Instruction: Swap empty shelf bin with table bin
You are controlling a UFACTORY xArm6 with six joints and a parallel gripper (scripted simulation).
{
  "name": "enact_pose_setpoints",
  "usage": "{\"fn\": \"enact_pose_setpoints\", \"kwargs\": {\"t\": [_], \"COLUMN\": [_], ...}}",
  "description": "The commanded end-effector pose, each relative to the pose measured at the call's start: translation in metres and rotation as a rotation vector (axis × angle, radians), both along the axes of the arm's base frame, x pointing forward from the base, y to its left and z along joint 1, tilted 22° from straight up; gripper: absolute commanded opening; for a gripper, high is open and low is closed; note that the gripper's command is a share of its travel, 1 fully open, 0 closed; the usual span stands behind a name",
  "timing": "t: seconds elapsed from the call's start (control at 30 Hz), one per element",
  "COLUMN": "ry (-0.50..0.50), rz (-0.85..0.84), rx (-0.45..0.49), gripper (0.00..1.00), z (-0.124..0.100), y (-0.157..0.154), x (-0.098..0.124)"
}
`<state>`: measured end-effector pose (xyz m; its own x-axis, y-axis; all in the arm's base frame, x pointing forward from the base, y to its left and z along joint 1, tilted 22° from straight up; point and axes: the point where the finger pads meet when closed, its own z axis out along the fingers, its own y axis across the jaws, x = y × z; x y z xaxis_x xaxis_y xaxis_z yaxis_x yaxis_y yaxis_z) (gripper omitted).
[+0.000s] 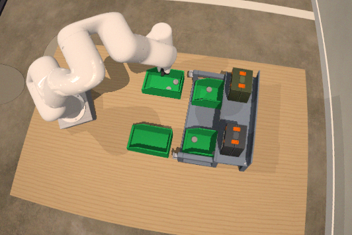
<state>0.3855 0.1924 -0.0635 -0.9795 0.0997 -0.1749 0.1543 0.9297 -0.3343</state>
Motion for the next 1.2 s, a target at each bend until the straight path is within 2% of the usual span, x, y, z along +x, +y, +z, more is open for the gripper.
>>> {"fn": "enact_pose_setpoints", "kwargs": {"t": [0.0, 0.8, 1.17], "ry": [-0.003, -0.003, -0.003], "rz": [0.001, 0.001, 0.001], "rx": [0.002, 0.002, 0.002], "gripper": [0.00, 0.00, 0.00], "z": [0.001, 0.002, 0.021], "y": [0.001, 0.001, 0.009], "x": [0.001, 0.001, -0.002]}}
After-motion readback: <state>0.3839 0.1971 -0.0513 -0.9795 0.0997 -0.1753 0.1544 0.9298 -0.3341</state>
